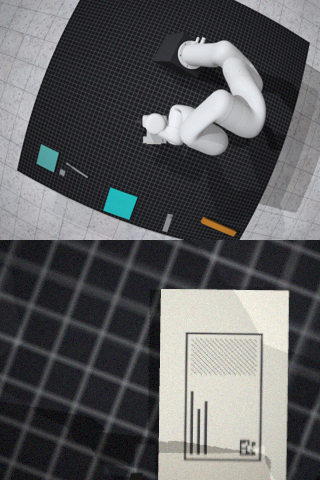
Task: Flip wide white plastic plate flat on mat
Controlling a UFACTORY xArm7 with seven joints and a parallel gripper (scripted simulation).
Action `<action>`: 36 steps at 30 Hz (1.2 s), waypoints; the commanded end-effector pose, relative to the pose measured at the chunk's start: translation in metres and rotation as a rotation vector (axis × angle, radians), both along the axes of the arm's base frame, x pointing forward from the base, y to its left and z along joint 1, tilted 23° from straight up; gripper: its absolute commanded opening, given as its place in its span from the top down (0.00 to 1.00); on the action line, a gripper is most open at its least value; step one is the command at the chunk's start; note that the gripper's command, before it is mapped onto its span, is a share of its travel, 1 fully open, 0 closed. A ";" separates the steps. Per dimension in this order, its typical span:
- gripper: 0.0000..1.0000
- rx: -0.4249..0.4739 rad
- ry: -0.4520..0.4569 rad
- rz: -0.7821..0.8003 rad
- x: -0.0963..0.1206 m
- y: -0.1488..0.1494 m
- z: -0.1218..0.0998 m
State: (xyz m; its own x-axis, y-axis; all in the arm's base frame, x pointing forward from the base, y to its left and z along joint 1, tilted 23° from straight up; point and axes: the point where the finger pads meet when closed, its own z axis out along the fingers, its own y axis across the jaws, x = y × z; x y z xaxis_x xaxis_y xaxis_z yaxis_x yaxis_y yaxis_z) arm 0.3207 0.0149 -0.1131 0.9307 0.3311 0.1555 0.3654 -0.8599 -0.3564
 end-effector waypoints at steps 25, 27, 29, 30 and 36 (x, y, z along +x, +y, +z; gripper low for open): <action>0.12 -0.002 -0.003 -0.002 0.001 -0.001 -0.001; 0.12 -0.002 -0.003 -0.002 0.001 -0.001 -0.001; 0.12 -0.002 -0.003 -0.002 0.001 0.000 -0.002; 0.12 -0.002 -0.003 -0.002 0.001 0.000 -0.002; 0.12 -0.002 -0.003 -0.002 0.001 0.001 -0.004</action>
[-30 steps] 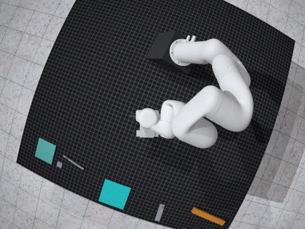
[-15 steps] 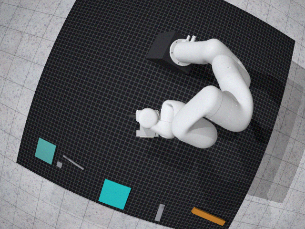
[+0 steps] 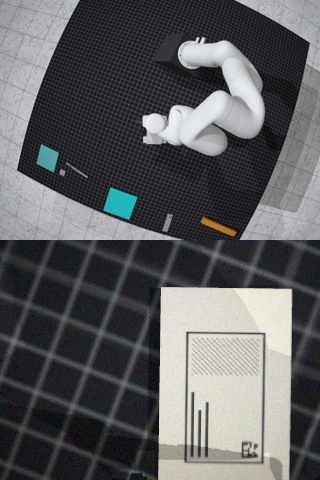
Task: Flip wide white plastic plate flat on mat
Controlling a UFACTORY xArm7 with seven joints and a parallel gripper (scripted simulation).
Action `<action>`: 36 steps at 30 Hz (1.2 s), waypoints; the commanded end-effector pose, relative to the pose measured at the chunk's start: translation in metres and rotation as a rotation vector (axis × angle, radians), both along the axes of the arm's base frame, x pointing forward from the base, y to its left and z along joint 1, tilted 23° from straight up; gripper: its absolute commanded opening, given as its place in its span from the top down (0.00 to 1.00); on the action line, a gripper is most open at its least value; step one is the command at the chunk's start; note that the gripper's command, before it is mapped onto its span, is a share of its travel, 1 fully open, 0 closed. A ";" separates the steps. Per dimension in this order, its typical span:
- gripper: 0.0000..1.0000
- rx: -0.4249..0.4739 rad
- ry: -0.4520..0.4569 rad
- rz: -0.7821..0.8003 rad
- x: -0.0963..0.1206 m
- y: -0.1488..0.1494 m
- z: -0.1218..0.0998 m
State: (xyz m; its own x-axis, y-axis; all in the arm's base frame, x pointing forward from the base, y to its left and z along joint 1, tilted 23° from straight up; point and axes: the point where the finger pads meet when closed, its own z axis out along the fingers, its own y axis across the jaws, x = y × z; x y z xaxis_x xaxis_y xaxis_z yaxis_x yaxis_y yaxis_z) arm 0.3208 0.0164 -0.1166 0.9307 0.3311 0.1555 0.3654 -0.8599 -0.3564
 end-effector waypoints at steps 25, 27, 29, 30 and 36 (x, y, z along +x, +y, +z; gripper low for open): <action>0.12 -0.002 -0.003 -0.002 0.002 0.001 -0.006; 0.12 -0.002 -0.003 -0.002 0.002 0.002 -0.006; 0.12 -0.002 -0.003 -0.002 0.002 0.002 -0.006; 0.12 -0.002 -0.003 -0.002 0.002 0.002 -0.006; 0.12 -0.002 -0.003 -0.002 0.002 0.002 -0.006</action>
